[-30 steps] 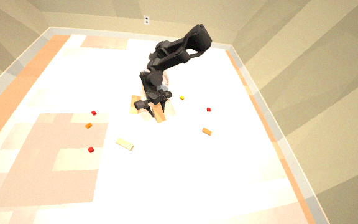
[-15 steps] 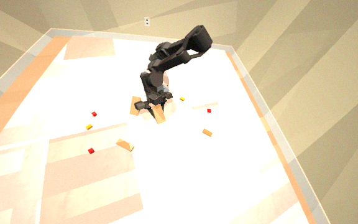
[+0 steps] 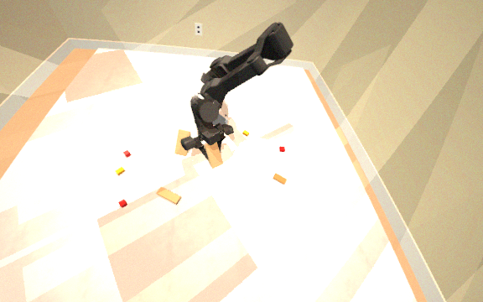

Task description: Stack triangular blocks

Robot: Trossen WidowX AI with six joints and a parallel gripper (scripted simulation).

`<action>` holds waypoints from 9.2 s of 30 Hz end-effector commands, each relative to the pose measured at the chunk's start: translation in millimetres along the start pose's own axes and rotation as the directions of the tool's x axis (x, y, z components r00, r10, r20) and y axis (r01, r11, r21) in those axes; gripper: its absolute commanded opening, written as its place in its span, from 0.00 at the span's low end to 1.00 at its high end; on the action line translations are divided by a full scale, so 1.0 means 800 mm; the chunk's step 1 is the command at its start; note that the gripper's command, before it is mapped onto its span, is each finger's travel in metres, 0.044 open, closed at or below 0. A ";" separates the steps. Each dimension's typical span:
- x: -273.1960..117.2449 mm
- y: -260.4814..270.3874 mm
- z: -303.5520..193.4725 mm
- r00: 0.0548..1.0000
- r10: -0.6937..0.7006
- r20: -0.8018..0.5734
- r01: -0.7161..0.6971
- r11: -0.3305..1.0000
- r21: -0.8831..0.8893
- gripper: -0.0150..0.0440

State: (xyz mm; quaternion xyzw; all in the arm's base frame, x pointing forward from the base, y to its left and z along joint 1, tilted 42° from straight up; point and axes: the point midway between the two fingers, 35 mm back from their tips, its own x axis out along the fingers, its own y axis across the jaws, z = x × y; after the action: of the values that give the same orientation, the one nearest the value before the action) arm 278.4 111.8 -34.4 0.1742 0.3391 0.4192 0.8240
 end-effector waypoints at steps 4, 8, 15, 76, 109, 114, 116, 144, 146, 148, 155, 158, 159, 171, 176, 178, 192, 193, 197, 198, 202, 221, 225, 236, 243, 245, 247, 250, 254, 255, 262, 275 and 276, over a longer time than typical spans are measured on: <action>-0.001 -0.002 0.017 0.981 -0.006 -0.196 0.006 1.000 -0.001 0.25; -0.004 0.000 0.030 0.948 -0.004 -0.318 0.004 1.000 -0.001 0.25; 0.000 -0.002 0.060 0.870 -0.020 -0.492 -0.002 0.999 -0.044 0.25; 0.007 0.005 0.123 0.400 -0.025 -0.916 0.014 1.000 -0.021 1.00; -0.009 -0.077 0.104 0.983 -0.155 -0.100 0.161 0.986 0.050 1.00; -0.021 -0.054 0.085 0.994 -0.109 0.003 0.108 0.992 0.071 1.00; -0.027 -0.044 0.079 0.995 -0.090 0.043 0.087 0.994 0.067 1.00; -0.016 -0.003 0.076 0.986 -0.019 0.166 0.018 1.000 0.009 1.00; 0.001 -0.004 0.080 0.986 -0.020 0.165 0.019 1.000 0.008 1.00; 0.019 -0.004 0.083 0.986 -0.019 0.166 0.018 1.000 0.008 1.00; 0.070 0.003 0.089 0.983 -0.010 0.181 0.008 1.000 0.012 1.00; 0.070 0.003 0.089 0.983 -0.010 0.181 0.008 1.000 0.012 1.00; 0.070 0.003 0.089 0.983 -0.010 0.181 0.008 1.000 0.012 1.00; 0.069 0.004 0.088 0.984 -0.006 0.178 0.005 1.000 0.008 0.73; 0.069 0.004 0.088 0.984 -0.006 0.178 0.005 1.000 0.008 0.58; 0.069 0.004 0.088 0.984 -0.006 0.178 0.005 1.000 0.008 0.55; 0.048 -0.001 0.108 0.985 -0.009 0.173 0.008 1.000 0.006 0.25; 0.043 -0.001 0.112 0.985 -0.010 0.173 0.009 1.000 0.005 0.25; 0.025 -0.002 0.126 0.985 -0.011 0.171 0.010 1.000 0.005 0.25; 0.020 -0.003 0.129 0.985 -0.011 0.171 0.010 1.000 0.005 0.25; 0.000 -0.002 0.142 0.985 -0.010 0.172 0.010 1.000 0.005 0.25; -0.024 -0.007 0.161 0.991 -0.026 0.134 0.018 0.998 0.060 0.25; -0.016 -0.016 0.164 0.995 -0.040 0.086 0.031 0.993 0.110 0.25; -0.003 -0.034 0.172 0.996 -0.073 -0.054 0.084 0.964 0.254 0.25; 0.001 -0.038 0.175 0.985 -0.081 -0.151 0.129 0.933 0.335 0.25; 0.001 -0.038 0.176 0.980 -0.082 -0.179 0.142 0.923 0.356 0.25; 0.001 -0.038 0.177 0.975 -0.082 -0.208 0.157 0.913 0.377 0.25; 0.001 -0.037 0.178 0.965 -0.079 -0.251 0.179 0.896 0.405 0.25; -0.001 -0.034 0.179 0.948 -0.073 -0.308 0.210 0.873 0.440 0.25; -0.002 -0.033 0.179 0.944 -0.071 -0.323 0.219 0.867 0.448 0.25; -0.008 -0.023 0.182 0.905 -0.050 -0.422 0.277 0.822 0.498 0.25; -0.026 0.002 0.186 0.827 0.002 -0.562 0.371 0.750 0.547 0.25; -0.026 0.002 0.186 0.827 0.002 -0.562 0.371 0.750 0.547 0.25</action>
State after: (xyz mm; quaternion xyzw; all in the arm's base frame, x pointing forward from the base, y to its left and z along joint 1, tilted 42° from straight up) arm 375.3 97.0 79.2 0.2869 0.6815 0.2279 0.6335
